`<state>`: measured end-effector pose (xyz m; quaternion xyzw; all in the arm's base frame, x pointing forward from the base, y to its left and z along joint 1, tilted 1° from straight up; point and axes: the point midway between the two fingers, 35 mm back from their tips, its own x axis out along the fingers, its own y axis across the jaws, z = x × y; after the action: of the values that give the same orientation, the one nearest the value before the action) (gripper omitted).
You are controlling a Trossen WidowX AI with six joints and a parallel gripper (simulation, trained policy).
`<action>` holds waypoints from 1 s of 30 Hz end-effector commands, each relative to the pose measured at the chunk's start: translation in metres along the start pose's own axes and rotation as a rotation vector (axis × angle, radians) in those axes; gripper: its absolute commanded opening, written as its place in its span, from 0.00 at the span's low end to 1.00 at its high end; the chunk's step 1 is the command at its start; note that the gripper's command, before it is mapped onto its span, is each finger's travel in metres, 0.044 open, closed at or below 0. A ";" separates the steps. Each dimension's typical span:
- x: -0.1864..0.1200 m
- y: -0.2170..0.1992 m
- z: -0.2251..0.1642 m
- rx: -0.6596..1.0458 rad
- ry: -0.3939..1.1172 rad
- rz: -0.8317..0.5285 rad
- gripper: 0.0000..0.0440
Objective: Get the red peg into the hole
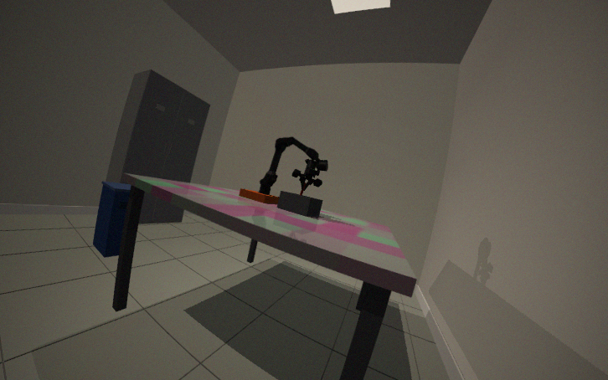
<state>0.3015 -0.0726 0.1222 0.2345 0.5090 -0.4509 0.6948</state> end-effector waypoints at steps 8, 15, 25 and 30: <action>0.031 0.007 0.024 -0.048 0.038 0.037 0.00; 0.056 0.012 0.023 -0.107 0.088 0.052 0.16; 0.067 0.026 0.032 -0.165 0.138 0.094 0.58; 0.061 0.041 0.039 -0.183 0.165 0.136 0.88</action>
<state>0.3526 -0.1092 0.0714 0.2364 0.5833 -0.3473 0.6952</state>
